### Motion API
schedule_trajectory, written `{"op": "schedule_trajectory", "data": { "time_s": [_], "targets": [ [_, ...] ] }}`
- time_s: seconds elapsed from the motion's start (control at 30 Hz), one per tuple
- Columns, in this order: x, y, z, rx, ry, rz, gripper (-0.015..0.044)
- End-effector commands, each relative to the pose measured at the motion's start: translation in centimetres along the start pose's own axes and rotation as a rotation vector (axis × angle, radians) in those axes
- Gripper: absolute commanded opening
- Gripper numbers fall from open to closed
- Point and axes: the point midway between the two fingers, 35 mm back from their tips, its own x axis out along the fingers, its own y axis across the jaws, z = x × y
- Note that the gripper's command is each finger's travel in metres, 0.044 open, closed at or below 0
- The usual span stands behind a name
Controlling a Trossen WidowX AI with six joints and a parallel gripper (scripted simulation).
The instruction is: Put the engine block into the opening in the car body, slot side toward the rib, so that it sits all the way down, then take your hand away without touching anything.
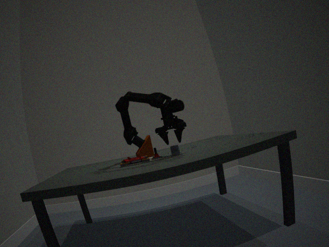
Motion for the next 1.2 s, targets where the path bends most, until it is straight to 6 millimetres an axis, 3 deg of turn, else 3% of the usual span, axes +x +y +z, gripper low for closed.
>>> {"op": "schedule_trajectory", "data": {
  "time_s": [0.0, 0.9, 1.17],
  "targets": [
    [0.8, 0.2, 0.0, -0.006, 0.003, 0.007, 0.0440],
    [4.9, 0.3, 0.0, -0.006, 0.005, 0.008, 0.0440],
    [4.9, 0.3, 0.0, -0.006, 0.005, 0.008, 0.0230]
  ]
}}
